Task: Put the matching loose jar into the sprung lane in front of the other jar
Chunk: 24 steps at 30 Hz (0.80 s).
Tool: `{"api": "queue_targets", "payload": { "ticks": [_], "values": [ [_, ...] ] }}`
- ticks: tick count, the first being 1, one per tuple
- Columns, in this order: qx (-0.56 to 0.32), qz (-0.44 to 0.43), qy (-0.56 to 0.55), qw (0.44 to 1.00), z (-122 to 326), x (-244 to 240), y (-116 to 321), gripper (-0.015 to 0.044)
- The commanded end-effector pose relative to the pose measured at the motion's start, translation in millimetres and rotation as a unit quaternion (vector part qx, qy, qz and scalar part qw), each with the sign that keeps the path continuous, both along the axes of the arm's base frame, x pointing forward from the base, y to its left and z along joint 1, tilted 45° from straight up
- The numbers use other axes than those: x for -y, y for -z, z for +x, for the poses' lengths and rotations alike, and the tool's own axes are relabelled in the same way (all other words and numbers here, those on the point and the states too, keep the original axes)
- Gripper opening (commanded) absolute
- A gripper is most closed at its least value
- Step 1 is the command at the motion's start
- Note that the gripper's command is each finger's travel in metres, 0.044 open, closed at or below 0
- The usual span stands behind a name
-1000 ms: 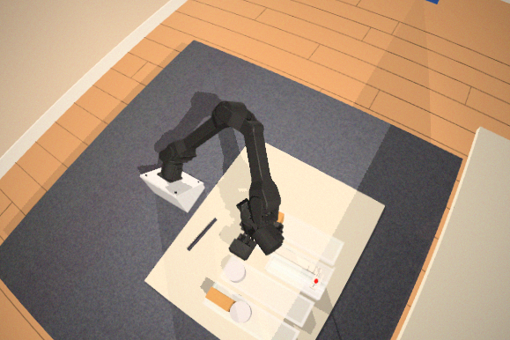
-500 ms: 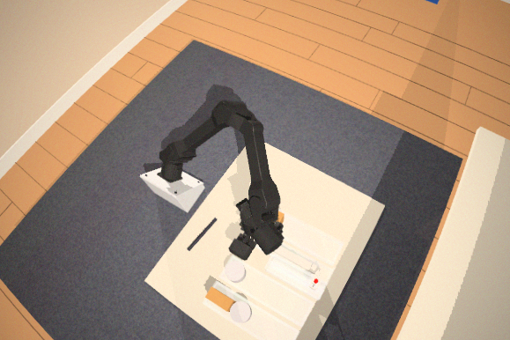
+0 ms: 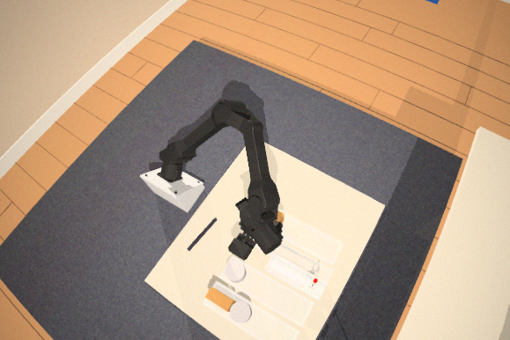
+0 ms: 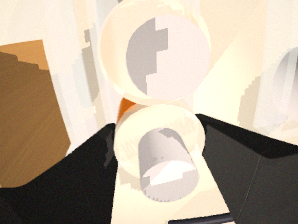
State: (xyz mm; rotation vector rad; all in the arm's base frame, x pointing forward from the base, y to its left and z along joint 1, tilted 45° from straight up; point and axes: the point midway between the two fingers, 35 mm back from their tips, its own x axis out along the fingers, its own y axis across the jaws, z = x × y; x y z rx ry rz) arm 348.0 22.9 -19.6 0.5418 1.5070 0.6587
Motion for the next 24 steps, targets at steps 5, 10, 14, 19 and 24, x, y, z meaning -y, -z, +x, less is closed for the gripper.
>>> {"api": "queue_targets", "payload": {
  "ticks": [5,10,14,19,24],
  "values": [
    [0.007,0.004,0.0,1.0,0.8,-1.6,-1.9,0.0],
    [0.007,0.004,0.0,1.0,0.0,-1.5,-1.9,0.0],
    [0.007,0.004,0.0,1.0,-0.7,-1.4,-1.9,0.0],
    [0.007,0.004,0.0,1.0,-1.5,-1.4,-1.8,0.0],
    [0.007,0.004,0.0,1.0,-2.3,-1.3,-1.8,0.0]
  ]
}}
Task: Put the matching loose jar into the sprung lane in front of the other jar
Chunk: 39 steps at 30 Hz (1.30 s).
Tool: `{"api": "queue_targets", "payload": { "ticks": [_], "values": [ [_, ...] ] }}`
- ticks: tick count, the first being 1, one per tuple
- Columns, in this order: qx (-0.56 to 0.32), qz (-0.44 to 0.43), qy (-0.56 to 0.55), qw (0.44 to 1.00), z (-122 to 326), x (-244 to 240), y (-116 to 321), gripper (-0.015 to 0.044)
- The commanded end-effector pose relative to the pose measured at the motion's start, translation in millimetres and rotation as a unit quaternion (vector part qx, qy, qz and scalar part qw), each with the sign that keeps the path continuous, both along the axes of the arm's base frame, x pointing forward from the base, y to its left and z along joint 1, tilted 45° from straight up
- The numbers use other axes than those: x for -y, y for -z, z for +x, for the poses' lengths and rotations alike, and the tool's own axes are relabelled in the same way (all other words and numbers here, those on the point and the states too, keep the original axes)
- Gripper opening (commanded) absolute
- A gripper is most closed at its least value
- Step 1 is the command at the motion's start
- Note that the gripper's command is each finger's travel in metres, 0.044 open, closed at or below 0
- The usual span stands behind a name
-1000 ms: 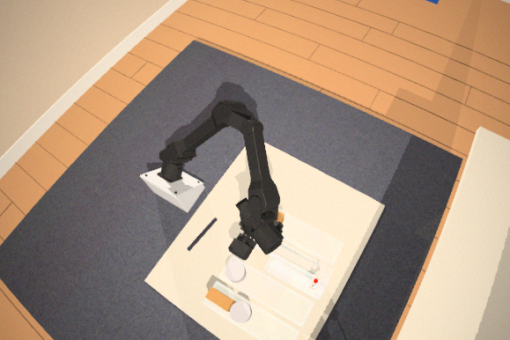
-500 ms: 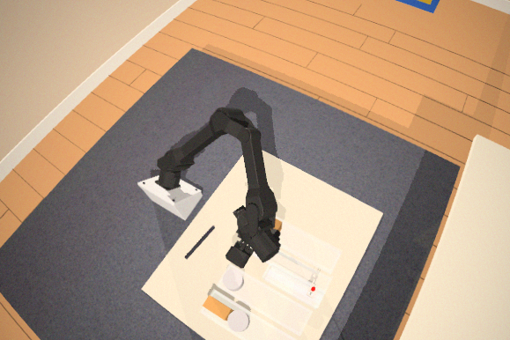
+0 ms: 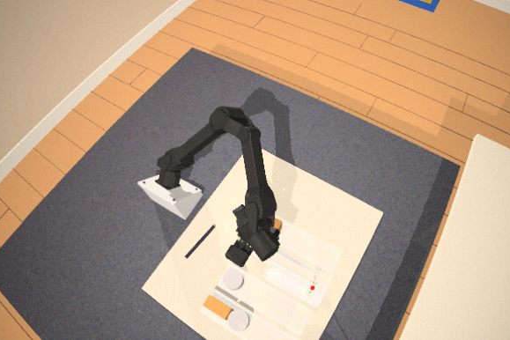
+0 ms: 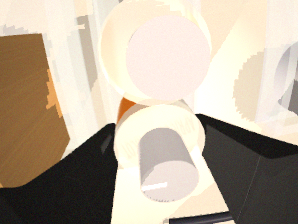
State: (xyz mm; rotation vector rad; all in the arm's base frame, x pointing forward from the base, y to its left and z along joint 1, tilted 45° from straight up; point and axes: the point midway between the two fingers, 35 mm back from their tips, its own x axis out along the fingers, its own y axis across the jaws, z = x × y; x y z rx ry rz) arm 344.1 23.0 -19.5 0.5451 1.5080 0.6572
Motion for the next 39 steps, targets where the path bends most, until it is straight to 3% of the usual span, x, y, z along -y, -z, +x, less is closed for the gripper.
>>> {"api": "queue_targets", "payload": {
  "ticks": [1,17,28,39],
  "values": [
    [0.008,0.004,-0.001,1.0,1.4,-1.2,-1.7,0.0],
    [0.008,0.004,-0.001,1.0,-2.0,0.3,0.2,0.0],
    [0.008,0.004,-0.001,1.0,-1.7,0.2,0.6,0.0289],
    [0.008,0.003,-0.001,1.0,-1.0,14.3,-13.6,0.0298]
  ]
}}
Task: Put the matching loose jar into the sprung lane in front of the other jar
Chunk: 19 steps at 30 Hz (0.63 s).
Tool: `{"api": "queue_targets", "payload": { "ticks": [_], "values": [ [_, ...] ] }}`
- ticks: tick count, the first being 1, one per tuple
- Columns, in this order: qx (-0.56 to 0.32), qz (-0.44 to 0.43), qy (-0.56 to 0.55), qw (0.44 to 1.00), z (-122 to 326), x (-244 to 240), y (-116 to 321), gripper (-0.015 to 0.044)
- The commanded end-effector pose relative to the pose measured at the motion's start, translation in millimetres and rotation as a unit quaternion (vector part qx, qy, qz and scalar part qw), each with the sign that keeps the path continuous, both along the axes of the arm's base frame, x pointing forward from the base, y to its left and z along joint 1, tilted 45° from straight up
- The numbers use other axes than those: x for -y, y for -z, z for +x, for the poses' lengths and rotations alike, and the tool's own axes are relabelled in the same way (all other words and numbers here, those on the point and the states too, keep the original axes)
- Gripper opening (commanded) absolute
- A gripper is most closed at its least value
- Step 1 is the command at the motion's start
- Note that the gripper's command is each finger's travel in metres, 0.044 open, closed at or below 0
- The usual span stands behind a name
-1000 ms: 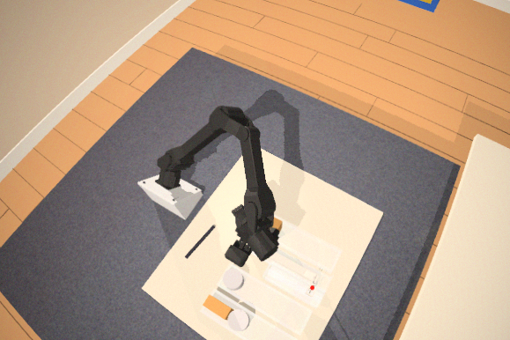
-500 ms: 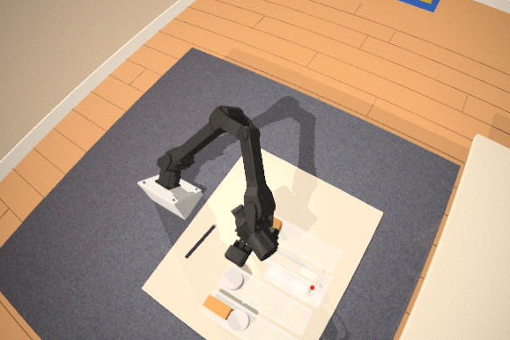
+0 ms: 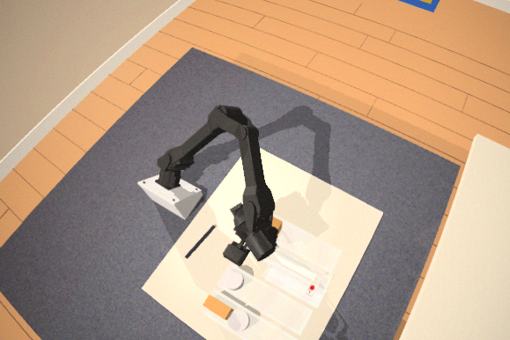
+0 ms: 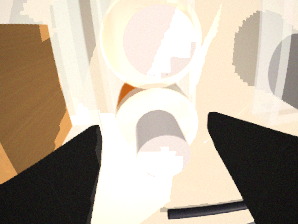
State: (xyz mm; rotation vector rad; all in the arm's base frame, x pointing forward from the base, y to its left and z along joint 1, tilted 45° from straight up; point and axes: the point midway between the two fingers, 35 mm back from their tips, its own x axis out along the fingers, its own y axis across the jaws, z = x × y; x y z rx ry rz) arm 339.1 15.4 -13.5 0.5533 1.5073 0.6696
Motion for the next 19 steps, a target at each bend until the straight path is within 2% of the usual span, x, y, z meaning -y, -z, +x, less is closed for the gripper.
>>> {"api": "queue_targets", "payload": {
  "ticks": [1,9,19],
  "values": [
    [0.009,-0.003,0.0,1.0,4.0,6.8,-7.5,0.0298],
    [0.009,-0.003,0.0,1.0,0.9,7.4,-7.5,0.0298],
    [0.008,-0.004,0.001,1.0,-30.6,12.2,-6.7,0.0298]
  ]
}}
